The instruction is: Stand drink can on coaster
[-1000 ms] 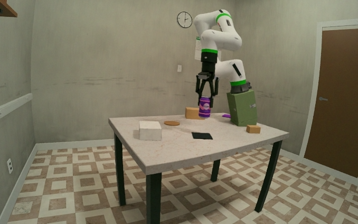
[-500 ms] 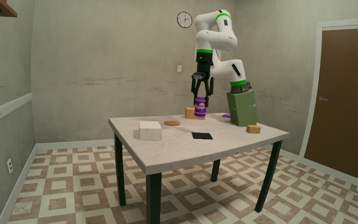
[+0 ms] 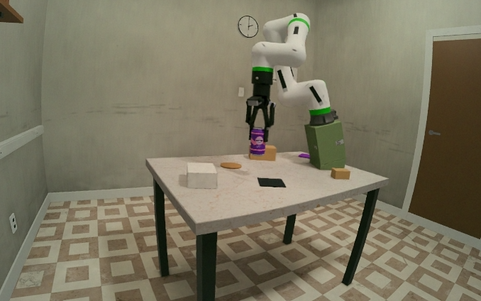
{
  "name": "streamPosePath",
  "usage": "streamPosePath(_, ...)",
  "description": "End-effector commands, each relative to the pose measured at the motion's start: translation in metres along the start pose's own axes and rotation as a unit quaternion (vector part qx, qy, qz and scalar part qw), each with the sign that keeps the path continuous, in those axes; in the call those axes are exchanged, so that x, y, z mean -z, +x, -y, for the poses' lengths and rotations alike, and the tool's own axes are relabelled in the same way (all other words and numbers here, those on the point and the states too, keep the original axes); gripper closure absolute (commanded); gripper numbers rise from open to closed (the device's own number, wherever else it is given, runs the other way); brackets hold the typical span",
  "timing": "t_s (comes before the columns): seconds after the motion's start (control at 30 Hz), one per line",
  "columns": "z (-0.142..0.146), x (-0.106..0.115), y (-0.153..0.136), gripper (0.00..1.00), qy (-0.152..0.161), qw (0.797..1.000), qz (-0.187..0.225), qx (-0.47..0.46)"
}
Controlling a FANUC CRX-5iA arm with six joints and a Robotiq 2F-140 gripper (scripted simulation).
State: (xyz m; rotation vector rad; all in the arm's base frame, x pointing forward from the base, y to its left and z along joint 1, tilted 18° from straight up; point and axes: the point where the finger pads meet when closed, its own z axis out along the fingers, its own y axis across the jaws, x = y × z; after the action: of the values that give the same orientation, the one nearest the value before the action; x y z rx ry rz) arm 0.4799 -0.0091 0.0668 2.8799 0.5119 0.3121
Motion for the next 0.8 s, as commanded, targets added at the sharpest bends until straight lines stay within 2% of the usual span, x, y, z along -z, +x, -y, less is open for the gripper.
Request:
streamPosePath(0.0, -0.022, 0.000, -0.004, 0.90, 0.002, 1.000, 0.000, 0.000)
streamPosePath(0.1, -0.028, 0.000, -0.006, 0.90, 0.002, 1.000, 0.000, 0.000)
streamPosePath(0.6, -0.114, 0.003, -0.038, 0.90, 0.001, 1.000, -0.003, 0.000)
streamPosePath(0.77, -0.128, 0.004, -0.045, 0.90, 0.000, 1.000, -0.004, 0.001)
